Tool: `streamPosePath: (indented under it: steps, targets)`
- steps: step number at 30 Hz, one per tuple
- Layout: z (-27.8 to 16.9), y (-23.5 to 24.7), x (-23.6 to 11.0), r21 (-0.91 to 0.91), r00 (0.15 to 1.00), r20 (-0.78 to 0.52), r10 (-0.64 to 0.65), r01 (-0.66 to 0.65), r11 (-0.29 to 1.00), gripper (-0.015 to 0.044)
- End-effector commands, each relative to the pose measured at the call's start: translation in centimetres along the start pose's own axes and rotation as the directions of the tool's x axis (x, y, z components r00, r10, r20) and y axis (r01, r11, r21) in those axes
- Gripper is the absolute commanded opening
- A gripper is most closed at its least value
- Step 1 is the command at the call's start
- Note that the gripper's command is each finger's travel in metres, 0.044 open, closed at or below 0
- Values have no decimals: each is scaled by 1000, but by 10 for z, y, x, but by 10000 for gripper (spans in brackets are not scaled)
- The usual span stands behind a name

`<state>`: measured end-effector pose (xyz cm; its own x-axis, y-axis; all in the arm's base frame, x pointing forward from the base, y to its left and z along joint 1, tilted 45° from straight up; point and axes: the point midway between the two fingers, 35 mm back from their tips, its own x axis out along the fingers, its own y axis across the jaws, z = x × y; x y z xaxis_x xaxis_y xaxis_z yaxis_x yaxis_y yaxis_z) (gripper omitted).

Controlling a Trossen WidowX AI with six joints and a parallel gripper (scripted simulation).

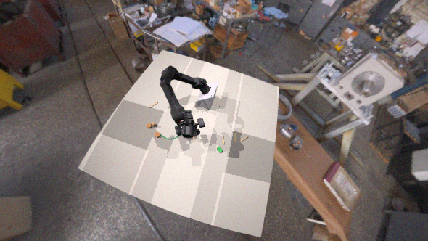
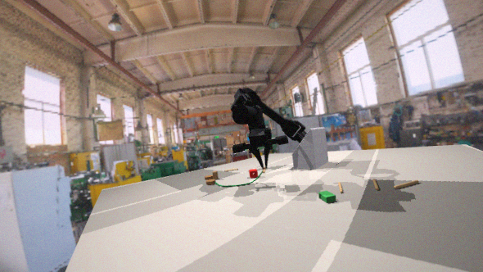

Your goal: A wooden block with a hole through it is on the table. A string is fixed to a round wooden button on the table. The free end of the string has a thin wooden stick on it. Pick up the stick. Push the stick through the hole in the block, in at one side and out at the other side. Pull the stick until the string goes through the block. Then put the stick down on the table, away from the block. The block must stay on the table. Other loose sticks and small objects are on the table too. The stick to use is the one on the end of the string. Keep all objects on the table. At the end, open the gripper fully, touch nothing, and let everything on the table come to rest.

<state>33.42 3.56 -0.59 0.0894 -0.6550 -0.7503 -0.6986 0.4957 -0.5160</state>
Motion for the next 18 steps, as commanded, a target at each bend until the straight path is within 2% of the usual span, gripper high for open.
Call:
streamPosePath:
  steps: [1, 9, 18]
  targets:
    - [2, -5, -1, 157, 1000, 2, -8, 8, 988, 0]
    - [2, -11, -2, 434, 1000, 2, -14, 12, 901, 0]
    - [3, -18, -3, 701, 1000, 2, -21, 14, 713, 0]
